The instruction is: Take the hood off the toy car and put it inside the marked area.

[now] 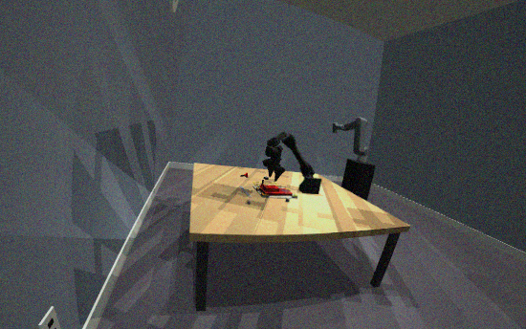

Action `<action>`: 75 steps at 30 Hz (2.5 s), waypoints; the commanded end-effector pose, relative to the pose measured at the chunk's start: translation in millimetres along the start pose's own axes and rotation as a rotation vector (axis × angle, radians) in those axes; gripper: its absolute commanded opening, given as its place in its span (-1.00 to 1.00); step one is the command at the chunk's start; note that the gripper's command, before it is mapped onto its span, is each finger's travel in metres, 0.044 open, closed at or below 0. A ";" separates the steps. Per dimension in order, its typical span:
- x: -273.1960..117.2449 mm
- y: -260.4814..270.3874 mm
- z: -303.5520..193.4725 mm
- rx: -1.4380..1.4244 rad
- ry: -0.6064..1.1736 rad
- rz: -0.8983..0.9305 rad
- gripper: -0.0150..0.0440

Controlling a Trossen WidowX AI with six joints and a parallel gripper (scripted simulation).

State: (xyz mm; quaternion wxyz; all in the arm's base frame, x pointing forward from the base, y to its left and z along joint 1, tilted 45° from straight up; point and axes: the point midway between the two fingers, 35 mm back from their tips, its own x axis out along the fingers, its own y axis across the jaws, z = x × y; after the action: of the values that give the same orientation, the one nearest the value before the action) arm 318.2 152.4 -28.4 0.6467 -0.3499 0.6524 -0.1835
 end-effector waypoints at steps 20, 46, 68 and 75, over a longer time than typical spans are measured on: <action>22.7 0.6 0.8 0.000 0.001 -0.005 1.00; 46.8 1.3 0.9 0.000 0.001 -0.006 1.00; 57.1 1.3 1.0 0.000 0.001 -0.007 1.00; 60.6 1.3 1.0 0.000 0.001 -0.007 1.00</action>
State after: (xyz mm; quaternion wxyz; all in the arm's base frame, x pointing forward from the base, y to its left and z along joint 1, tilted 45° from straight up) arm 323.9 112.9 -71.1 0.6467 -0.3494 0.6519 -0.1864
